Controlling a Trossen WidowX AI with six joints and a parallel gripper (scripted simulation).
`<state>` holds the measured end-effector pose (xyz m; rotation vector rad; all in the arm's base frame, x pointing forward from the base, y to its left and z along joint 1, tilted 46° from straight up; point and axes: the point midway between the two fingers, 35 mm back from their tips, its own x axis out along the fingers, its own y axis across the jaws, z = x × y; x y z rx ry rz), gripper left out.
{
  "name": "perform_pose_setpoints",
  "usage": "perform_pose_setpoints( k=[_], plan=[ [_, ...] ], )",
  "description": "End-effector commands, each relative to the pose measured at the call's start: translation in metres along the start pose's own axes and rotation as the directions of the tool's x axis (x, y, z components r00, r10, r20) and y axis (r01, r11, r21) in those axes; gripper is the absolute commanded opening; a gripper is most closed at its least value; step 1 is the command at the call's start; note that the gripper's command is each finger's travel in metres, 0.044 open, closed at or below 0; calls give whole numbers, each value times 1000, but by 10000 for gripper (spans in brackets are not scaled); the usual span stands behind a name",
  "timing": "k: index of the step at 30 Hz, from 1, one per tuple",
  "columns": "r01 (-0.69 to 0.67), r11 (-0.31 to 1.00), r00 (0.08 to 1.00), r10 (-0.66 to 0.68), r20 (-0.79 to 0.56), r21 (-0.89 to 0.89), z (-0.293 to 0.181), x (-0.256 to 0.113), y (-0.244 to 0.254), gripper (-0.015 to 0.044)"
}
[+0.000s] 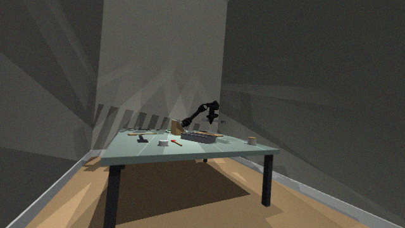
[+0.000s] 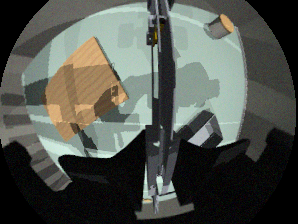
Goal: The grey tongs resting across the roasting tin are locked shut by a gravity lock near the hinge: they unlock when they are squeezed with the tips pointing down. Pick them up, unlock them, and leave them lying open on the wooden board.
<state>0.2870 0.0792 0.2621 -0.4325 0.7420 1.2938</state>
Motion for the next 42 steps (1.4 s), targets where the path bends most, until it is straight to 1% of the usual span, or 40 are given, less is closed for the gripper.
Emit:
perform_pose_setpoints(
  k=[1,23,42],
  plan=[
    [-4,1000,1000,4,-14,16,6,3,8,-150],
    [5,989,992,14,-129,151,56,28,94,-150],
    [47,962,991,-11,-134,271,77,27,170,-150]
  ],
)
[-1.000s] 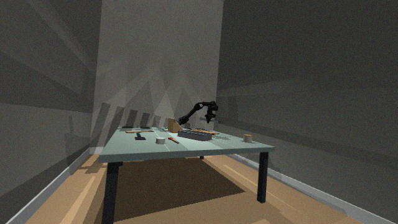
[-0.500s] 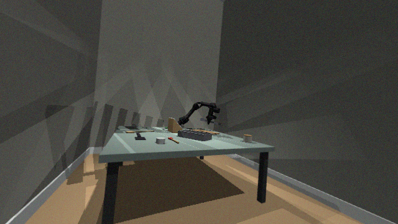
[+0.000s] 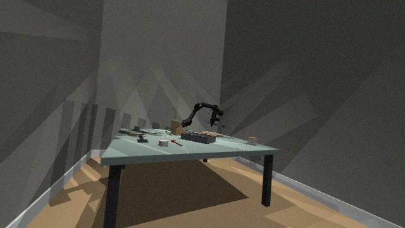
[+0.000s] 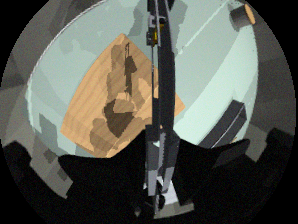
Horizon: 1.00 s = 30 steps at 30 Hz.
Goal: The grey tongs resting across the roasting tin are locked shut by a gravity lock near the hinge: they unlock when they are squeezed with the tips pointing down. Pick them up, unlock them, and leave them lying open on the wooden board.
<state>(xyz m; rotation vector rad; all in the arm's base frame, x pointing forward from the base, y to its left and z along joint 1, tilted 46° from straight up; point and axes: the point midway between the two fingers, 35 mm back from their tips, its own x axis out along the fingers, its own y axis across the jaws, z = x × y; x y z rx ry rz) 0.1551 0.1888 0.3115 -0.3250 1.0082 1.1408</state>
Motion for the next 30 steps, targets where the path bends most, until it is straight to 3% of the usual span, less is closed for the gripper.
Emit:
perform_pose_setpoints(
  k=[1,30],
  plan=[
    [8,1000,1000,-9,14,29,-2,-4,14,-150],
    [-102,956,988,65,139,275,-32,-41,104,-150]
  ],
)
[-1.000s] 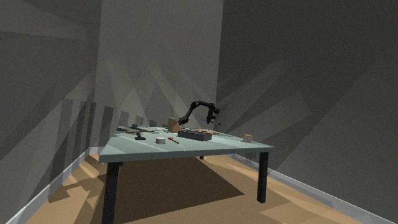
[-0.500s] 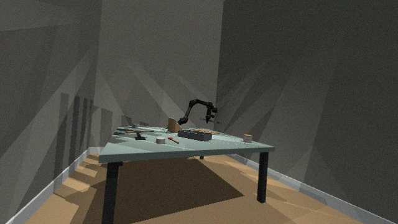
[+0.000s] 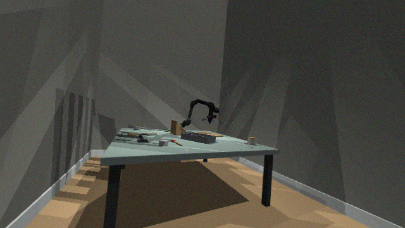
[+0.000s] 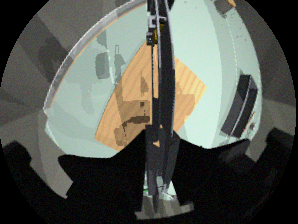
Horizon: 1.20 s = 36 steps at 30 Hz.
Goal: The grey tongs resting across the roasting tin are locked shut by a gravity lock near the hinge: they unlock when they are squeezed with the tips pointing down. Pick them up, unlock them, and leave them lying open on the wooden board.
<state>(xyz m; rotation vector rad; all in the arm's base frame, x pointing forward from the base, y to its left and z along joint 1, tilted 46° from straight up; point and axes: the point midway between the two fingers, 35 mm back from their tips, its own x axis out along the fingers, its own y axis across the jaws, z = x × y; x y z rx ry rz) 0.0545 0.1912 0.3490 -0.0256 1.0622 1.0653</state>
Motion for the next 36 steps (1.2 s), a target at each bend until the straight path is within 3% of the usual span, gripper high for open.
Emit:
perform_pose_setpoints(
  k=[1,14,36],
  plan=[
    [-25,999,999,24,25,41,-6,-8,7,-150],
    [-27,999,998,25,57,26,-6,-8,10,-150],
    [67,975,898,33,438,-210,20,14,27,-150]
  ],
)
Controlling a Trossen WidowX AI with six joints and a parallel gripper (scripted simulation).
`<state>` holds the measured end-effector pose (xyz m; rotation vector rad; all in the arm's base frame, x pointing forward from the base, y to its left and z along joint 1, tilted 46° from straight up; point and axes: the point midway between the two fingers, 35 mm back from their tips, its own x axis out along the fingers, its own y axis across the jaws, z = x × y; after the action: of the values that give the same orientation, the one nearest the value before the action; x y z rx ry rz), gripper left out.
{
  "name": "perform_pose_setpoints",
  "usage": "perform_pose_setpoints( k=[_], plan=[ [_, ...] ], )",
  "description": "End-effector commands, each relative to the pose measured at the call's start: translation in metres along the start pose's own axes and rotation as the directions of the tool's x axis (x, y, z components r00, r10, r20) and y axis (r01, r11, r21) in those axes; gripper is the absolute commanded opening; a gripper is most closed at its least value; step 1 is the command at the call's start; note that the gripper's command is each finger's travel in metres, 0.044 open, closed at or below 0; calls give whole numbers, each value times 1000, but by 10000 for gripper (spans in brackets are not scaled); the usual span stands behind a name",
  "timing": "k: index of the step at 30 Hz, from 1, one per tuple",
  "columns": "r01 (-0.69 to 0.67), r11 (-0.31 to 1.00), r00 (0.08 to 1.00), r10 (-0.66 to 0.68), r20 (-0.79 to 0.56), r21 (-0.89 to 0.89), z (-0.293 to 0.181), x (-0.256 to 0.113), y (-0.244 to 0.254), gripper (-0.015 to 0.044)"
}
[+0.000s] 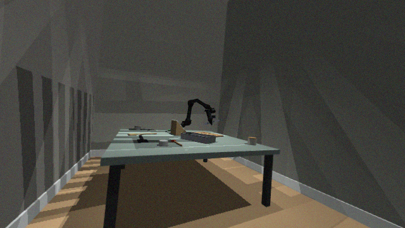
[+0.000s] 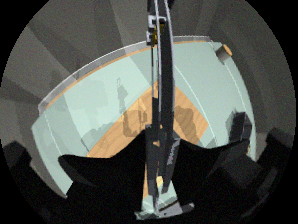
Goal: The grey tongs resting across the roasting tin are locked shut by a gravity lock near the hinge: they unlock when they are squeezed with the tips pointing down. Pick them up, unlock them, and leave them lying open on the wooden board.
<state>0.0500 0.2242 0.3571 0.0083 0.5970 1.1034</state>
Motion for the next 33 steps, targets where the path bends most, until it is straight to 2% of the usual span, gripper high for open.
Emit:
perform_pose_setpoints(
  k=[1,19,33],
  plan=[
    [3,1000,997,-1,82,-23,5,-1,3,-150],
    [15,1000,929,-12,369,-8,5,-6,17,-150],
    [13,994,865,-67,498,110,-13,-18,14,-150]
  ],
)
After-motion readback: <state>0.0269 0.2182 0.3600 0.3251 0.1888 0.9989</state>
